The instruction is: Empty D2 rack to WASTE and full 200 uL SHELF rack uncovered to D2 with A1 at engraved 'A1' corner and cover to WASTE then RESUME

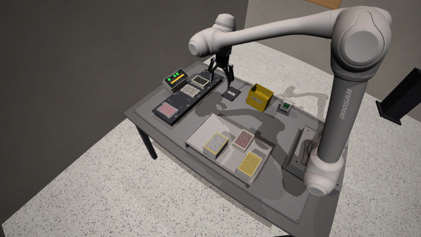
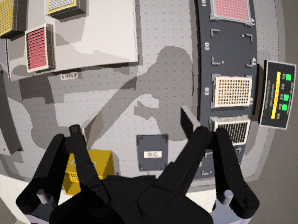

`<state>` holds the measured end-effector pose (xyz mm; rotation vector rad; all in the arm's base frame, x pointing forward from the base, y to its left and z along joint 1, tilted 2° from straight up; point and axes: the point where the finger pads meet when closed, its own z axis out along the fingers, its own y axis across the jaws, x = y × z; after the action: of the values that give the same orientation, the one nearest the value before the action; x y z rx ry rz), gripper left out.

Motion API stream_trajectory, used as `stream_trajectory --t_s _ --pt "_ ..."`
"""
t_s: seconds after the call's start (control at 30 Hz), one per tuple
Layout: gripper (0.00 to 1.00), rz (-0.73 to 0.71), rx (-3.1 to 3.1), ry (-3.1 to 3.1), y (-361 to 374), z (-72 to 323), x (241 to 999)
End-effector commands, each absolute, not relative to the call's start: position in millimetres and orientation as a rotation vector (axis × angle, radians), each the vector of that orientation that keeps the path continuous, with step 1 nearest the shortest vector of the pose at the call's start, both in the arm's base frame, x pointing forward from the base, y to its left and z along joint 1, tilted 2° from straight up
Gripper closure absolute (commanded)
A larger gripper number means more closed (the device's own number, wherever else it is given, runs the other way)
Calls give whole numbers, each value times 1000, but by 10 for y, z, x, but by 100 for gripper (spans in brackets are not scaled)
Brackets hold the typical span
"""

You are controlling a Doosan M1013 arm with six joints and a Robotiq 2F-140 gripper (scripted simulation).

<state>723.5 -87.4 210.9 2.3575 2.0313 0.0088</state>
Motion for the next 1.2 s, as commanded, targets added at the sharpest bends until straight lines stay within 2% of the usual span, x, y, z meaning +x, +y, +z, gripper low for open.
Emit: stream_trajectory --t_s 0.0,1.17 --pt "23 9 2358 2032 -852 2105 7090" --pt "23 9 2358 2032 -619 2064 5558"
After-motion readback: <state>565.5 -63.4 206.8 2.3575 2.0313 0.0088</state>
